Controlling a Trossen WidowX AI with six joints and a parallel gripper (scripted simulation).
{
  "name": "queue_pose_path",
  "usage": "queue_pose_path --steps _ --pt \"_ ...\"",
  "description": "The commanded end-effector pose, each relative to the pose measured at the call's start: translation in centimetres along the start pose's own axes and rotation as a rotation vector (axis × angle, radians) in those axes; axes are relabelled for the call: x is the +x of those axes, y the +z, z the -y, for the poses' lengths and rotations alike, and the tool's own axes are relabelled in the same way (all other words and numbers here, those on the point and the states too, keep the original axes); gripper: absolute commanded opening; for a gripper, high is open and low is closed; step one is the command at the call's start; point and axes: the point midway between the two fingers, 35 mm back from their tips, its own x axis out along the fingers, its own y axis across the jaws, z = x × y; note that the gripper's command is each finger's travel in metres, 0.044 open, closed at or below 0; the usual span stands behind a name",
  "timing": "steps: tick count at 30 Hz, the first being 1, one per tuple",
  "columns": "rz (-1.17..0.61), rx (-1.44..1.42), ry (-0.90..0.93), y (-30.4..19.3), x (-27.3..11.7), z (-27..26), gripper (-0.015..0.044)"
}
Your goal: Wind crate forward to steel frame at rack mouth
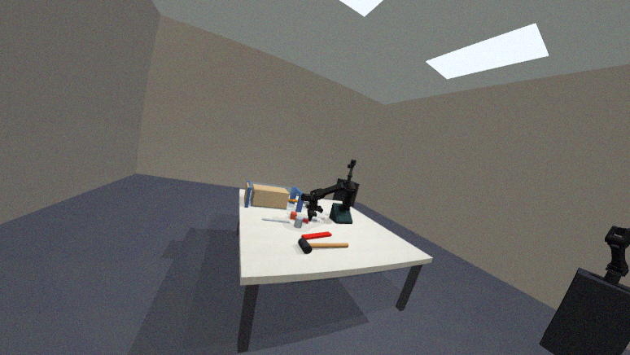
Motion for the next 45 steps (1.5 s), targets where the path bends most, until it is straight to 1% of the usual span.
queue_pose_path --steps 1,15,16,21,24,29,31,45 --pt "-0.001 -0.001 0.000 0.0 -0.1 0.0 0.0120" --pt "-0.001 -0.001 0.000 0.0 -0.1 0.0 0.0027" --pt "-0.001 -0.001 0.000 0.0 -0.1 0.0 0.0000" --pt "-0.004 -0.001 0.001 -0.1 -0.3 0.0 0.0000" --pt "-0.026 -0.003 0.011 -0.5 -2.7 0.1 0.0000" --pt "-0.083 -0.004 0.045 -0.3 -10.3 0.2 0.0000" --pt "-0.096 -0.004 0.053 0.1 -12.3 0.2 0.0000" --pt "-0.097 -0.004 0.054 0.2 -12.5 0.2 0.0000"
